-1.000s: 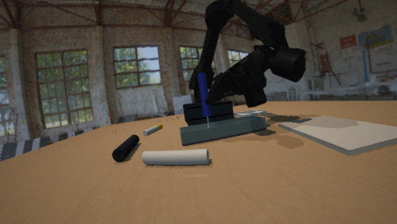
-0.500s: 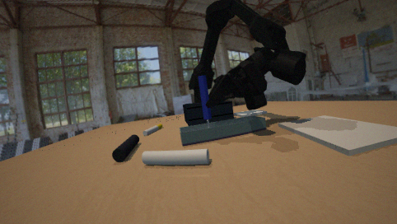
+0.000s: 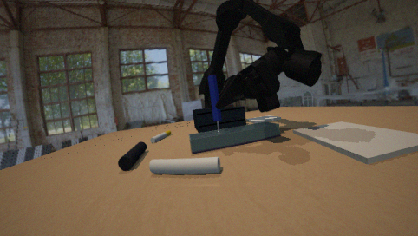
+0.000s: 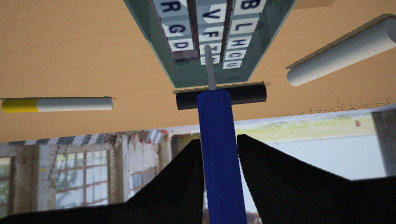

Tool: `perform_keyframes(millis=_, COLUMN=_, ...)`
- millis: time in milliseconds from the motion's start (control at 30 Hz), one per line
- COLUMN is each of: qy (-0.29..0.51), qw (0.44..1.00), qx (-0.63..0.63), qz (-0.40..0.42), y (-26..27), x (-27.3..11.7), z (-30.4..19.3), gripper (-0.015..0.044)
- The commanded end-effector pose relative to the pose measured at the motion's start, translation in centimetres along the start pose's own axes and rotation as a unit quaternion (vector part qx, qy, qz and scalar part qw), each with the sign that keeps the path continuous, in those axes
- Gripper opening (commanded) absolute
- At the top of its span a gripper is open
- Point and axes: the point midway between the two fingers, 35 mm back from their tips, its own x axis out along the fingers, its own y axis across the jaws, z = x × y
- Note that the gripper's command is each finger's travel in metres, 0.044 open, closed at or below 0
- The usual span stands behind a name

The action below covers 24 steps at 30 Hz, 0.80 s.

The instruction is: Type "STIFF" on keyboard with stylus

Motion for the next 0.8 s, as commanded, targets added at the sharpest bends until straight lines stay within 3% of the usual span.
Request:
perform_keyframes(millis=0, qy=0.0, qw=1.0, qx=0.004, qz=-0.004, y=-0.1, x=-1.1, z=-1.9, gripper=0.0081)
perform_keyframes(millis=267, qy=-0.002, qw=1.0, qx=0.005, qz=-0.003, y=-0.1, x=-1.2, z=-2.1, gripper=0.0084)
perform_keyframes(millis=367, qy=-0.002, qw=1.0, qx=0.005, qz=-0.003, y=-0.1, x=-1.2, z=-2.1, gripper=0.0064)
perform_keyframes(millis=467, qy=-0.001, qw=1.0, qx=0.004, qz=-0.004, y=-0.1, x=-1.3, z=-2.3, gripper=0.0)
perform_keyframes(millis=767, qy=0.0, qw=1.0, qx=0.004, qz=-0.004, y=-0.1, x=-0.5, z=-0.9, gripper=0.0)
